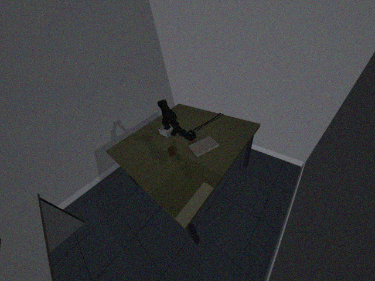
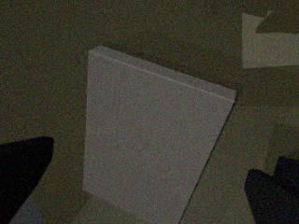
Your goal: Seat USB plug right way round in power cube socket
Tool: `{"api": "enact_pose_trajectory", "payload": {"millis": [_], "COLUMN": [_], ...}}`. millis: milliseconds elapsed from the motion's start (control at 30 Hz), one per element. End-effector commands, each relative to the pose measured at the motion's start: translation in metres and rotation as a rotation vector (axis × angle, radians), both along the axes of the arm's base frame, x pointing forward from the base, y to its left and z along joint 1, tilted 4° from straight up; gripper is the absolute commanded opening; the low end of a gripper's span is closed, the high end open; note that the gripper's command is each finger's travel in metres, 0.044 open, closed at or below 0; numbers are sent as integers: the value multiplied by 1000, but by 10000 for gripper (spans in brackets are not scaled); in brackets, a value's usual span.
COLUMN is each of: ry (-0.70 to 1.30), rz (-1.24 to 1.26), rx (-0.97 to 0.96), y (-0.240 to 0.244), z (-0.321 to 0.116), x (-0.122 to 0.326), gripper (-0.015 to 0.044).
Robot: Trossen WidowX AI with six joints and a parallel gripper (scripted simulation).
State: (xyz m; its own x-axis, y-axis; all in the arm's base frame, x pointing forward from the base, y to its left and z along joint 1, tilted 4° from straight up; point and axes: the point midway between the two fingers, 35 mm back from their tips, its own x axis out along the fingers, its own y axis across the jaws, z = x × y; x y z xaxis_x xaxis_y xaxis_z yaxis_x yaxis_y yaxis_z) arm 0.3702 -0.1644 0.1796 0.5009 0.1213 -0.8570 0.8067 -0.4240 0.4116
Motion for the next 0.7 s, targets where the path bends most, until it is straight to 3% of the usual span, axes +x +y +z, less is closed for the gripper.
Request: {"api": "enact_pose_trajectory", "payload": {"millis": [0,333,667], "ry": [130,398,408], "rz": [77,147,150], "rx": [-26,-178,-192], "y": [64,186,193], "z": [-17,-51,-54], "x": [-5,-49,-54], "gripper": [440,440,440]}}
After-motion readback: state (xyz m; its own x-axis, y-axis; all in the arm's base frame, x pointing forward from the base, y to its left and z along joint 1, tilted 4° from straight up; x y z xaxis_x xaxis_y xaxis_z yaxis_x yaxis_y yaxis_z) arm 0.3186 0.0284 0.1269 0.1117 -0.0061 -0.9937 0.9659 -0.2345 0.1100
